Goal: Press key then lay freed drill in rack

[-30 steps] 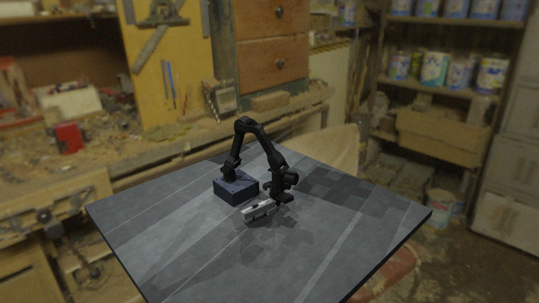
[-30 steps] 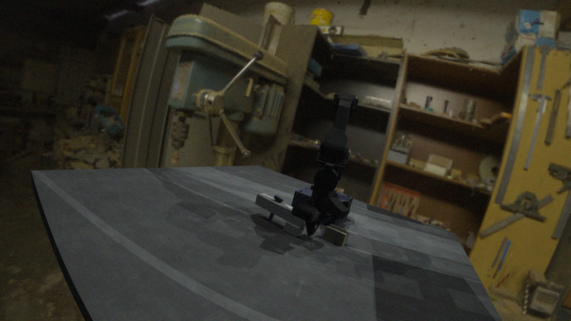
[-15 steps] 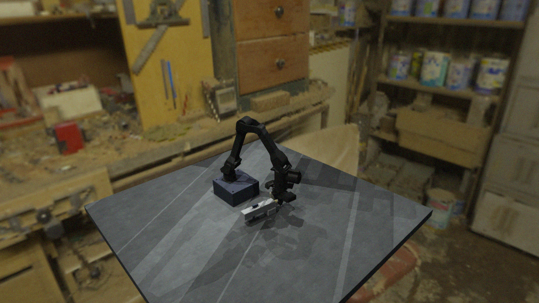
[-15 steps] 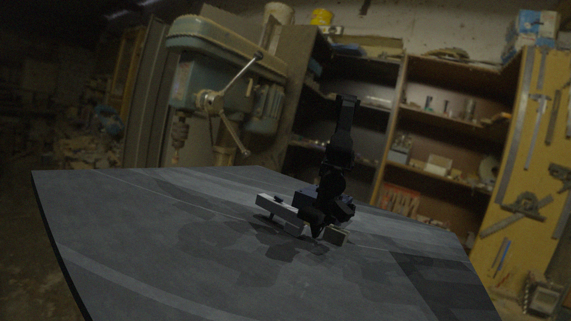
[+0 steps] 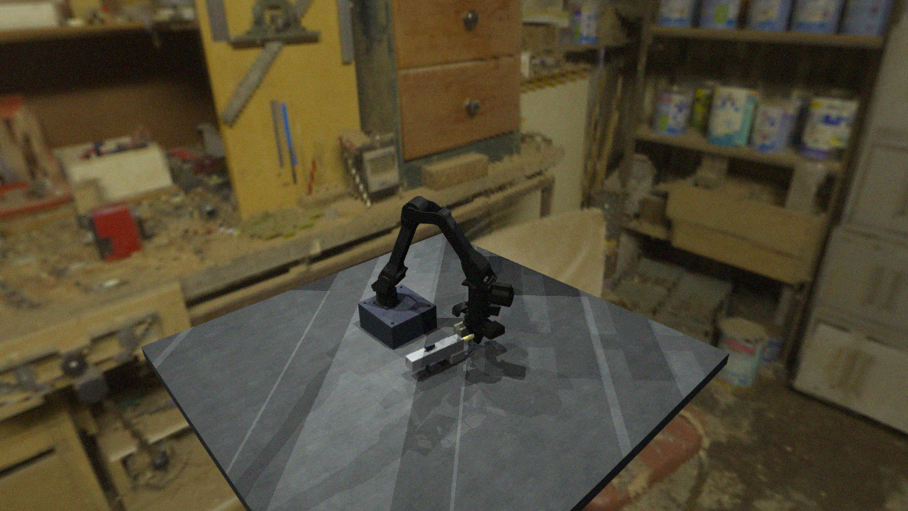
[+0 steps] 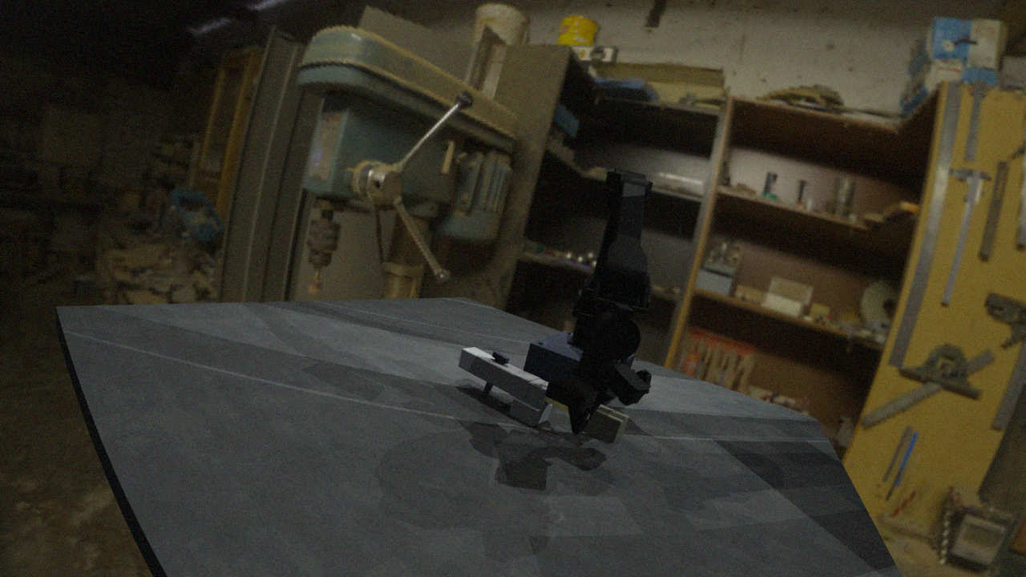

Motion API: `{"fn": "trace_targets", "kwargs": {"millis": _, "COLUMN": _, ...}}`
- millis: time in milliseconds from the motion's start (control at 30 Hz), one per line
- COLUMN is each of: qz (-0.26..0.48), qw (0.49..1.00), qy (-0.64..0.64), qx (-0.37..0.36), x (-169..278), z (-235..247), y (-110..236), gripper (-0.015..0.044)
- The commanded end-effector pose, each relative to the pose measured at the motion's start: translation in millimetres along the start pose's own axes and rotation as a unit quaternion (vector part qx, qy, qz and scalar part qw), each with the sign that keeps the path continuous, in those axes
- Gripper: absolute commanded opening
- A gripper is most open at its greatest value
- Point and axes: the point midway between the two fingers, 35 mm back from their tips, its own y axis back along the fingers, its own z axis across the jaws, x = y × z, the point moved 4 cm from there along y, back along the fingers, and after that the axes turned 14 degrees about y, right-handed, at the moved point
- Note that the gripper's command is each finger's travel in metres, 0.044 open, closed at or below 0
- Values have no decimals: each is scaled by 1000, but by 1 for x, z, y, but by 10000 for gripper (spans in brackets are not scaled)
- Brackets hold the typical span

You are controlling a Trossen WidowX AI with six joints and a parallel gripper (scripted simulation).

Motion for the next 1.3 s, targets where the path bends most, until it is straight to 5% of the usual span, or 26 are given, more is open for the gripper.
{"fn": "trace_targets", "kwargs": {"millis": 0, "qz": 0, "qw": 1000, "qy": 0, "qx": 0, "x": 0, "z": 0, "y": 0, "gripper": 26}}
{"fn": "trace_targets", "kwargs": {"millis": 533, "qz": 0, "qw": 1000, "qy": -2, "qx": 4, "x": 4, "z": 0, "y": -1, "gripper": 440}}
{"fn": "trace_targets", "kwargs": {"millis": 1267, "qz": 0, "qw": 1000, "qy": -2, "qx": 4, "x": 15, "z": 2, "y": -4, "gripper": 440}}
